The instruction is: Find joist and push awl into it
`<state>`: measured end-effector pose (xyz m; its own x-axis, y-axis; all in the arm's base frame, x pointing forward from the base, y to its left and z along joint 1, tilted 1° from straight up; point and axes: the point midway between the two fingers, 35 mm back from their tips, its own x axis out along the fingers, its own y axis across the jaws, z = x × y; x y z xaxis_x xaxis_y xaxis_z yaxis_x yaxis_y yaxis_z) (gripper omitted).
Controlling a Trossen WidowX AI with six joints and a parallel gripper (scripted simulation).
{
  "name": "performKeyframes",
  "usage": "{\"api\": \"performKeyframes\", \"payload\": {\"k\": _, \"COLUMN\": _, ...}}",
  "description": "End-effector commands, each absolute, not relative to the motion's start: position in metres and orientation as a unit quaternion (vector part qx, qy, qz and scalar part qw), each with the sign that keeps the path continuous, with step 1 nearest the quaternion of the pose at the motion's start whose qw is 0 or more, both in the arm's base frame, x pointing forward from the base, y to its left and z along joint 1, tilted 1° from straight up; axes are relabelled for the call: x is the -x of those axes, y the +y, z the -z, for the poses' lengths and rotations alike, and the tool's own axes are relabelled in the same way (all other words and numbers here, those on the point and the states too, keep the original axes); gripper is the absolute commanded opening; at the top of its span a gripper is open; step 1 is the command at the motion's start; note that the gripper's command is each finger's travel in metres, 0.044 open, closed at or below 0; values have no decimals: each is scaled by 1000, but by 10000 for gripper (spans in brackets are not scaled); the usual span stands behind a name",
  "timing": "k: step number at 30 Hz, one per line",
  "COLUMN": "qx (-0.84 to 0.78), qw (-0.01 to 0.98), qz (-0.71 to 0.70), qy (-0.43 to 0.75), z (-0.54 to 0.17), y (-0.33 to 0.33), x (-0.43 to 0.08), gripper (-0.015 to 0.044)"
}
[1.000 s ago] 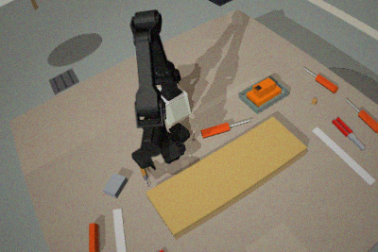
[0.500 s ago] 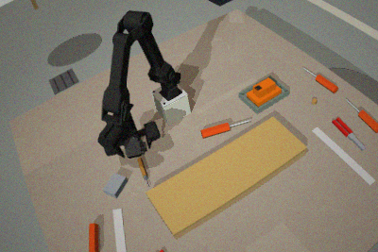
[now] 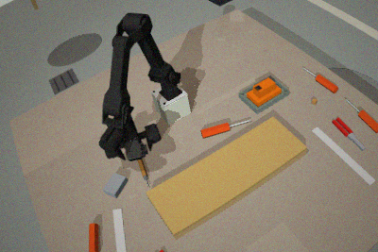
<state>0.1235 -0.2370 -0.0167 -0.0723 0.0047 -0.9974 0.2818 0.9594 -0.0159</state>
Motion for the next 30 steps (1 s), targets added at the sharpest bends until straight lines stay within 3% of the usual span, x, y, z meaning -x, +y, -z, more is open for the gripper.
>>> {"api": "performKeyframes", "payload": {"k": 1, "qx": -100, "qw": 673, "qz": 105, "qy": 725, "z": 23, "y": -238, "x": -124, "gripper": 440}}
{"api": "performKeyframes", "payload": {"k": 30, "qx": -100, "qw": 673, "qz": 104, "qy": 725, "z": 64, "y": -238, "x": -124, "gripper": 440}}
